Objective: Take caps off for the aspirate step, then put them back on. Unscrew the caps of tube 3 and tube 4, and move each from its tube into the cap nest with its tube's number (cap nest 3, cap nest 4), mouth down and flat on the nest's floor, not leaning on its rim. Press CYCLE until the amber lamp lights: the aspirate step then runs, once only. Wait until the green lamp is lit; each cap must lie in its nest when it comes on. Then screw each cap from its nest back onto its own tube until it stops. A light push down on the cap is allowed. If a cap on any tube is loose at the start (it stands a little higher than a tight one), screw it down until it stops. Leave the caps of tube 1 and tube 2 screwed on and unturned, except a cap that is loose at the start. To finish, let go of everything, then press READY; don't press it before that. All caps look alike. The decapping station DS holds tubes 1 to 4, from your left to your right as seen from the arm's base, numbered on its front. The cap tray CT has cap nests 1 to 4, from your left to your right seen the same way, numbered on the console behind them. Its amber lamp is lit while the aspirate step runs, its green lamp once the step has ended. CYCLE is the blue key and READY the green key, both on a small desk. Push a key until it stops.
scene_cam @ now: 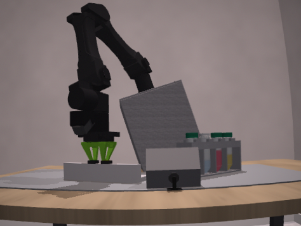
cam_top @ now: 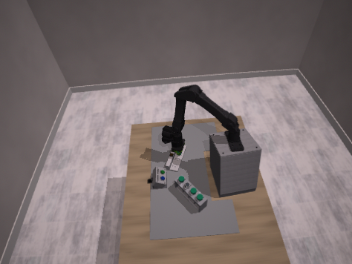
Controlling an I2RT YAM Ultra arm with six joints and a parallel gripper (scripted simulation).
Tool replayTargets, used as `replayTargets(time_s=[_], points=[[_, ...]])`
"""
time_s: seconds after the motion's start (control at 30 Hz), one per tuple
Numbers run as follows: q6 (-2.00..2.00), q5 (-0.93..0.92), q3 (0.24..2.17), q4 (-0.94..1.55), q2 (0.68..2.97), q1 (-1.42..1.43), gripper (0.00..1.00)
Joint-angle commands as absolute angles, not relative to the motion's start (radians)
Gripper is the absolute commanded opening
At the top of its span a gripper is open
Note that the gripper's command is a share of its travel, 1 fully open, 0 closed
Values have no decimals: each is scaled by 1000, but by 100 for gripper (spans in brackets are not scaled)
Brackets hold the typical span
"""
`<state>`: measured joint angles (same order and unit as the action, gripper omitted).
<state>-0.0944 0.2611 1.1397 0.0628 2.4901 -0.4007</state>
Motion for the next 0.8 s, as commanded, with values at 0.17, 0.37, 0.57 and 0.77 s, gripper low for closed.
replayTargets(time_s=[0.17, 0.37, 0.57, 0.77], points=[[-97, 260, 1138, 57, 2484, -400, 0], [-99, 260, 1134, 52, 2484, -401, 0], [-100, 260, 1134, 50, 2487, -402, 0], [-101, 260, 1137, 45, 2494, -404, 0]])
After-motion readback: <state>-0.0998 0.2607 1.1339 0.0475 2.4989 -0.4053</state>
